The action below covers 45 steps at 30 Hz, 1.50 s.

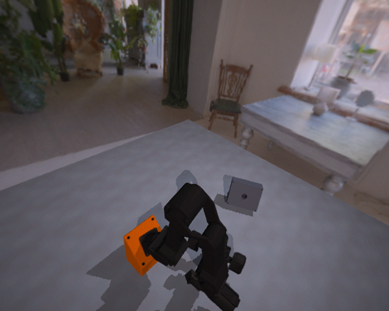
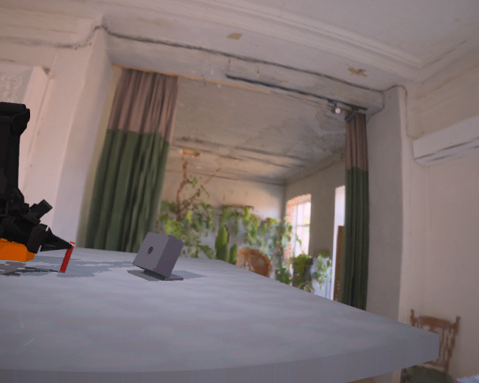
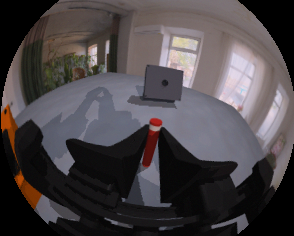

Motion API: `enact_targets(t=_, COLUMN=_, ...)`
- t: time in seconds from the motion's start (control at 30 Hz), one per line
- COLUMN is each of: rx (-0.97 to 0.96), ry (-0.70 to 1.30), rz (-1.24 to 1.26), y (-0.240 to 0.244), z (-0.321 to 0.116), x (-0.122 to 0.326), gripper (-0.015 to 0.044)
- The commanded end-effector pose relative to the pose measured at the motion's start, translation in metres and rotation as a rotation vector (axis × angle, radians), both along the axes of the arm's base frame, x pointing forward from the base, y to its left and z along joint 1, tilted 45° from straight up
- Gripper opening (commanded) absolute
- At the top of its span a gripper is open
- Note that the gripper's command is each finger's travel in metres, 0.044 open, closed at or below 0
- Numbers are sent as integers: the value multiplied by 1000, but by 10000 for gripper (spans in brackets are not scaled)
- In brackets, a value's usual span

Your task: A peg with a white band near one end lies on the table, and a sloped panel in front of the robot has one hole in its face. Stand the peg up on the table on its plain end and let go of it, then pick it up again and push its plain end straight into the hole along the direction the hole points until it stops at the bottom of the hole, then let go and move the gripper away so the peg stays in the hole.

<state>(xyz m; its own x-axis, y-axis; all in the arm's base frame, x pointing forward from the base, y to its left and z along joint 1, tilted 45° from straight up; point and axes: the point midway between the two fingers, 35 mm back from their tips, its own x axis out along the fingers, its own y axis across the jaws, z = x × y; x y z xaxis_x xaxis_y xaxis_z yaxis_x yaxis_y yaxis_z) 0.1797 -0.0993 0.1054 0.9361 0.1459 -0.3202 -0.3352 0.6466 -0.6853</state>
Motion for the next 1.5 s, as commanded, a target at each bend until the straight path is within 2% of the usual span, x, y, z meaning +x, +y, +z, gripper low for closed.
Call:
enact_targets(t=0.0, rx=-9, ry=2, rz=-10, y=0, z=3, x=0, gripper=51)
enact_targets(t=1.47, rx=6, ry=-15, rz=15, y=-5, z=-2, x=-5, gripper=51)
